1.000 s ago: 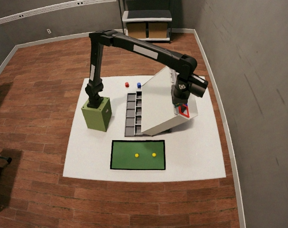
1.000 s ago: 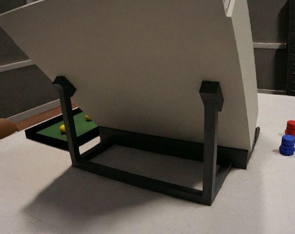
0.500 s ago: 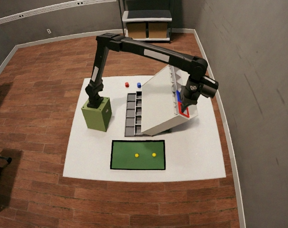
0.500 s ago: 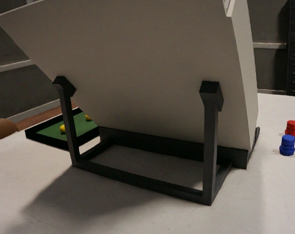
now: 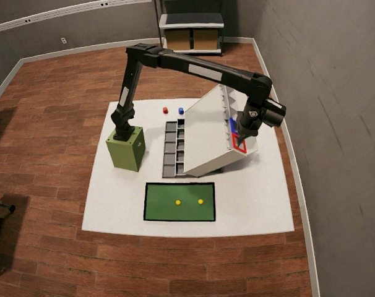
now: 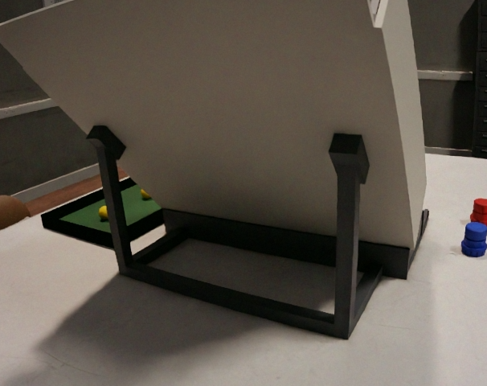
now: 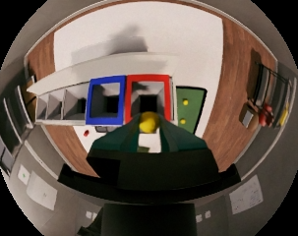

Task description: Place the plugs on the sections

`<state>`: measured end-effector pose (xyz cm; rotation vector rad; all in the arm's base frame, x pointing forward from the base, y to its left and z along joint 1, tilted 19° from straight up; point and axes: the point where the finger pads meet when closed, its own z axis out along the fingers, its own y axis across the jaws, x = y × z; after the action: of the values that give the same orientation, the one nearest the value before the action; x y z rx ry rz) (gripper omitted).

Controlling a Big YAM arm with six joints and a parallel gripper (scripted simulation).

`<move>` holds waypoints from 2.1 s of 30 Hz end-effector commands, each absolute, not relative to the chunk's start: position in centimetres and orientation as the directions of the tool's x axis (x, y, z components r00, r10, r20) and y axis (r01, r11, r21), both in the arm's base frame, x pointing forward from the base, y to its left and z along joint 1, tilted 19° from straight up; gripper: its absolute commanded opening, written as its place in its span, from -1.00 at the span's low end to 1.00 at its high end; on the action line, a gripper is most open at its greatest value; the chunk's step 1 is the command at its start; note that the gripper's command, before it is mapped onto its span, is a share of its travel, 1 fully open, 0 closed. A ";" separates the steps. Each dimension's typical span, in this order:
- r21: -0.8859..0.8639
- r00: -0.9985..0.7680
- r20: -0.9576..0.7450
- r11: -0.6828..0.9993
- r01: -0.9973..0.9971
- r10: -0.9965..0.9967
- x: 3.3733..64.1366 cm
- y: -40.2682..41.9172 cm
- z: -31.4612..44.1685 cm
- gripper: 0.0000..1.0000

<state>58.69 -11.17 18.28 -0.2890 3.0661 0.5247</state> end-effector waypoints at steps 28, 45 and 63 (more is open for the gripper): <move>0.326 -0.982 -0.055 0.926 -0.189 -0.181 59.2 -10.1 17.8 -1.00; 0.314 -0.982 -0.081 0.930 -0.189 -0.172 59.6 -10.1 17.1 -1.00; 0.315 -0.982 -0.080 0.930 -0.189 -0.172 59.5 -10.1 17.1 -1.00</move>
<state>58.65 -9.98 15.85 -0.2895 3.0690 0.5271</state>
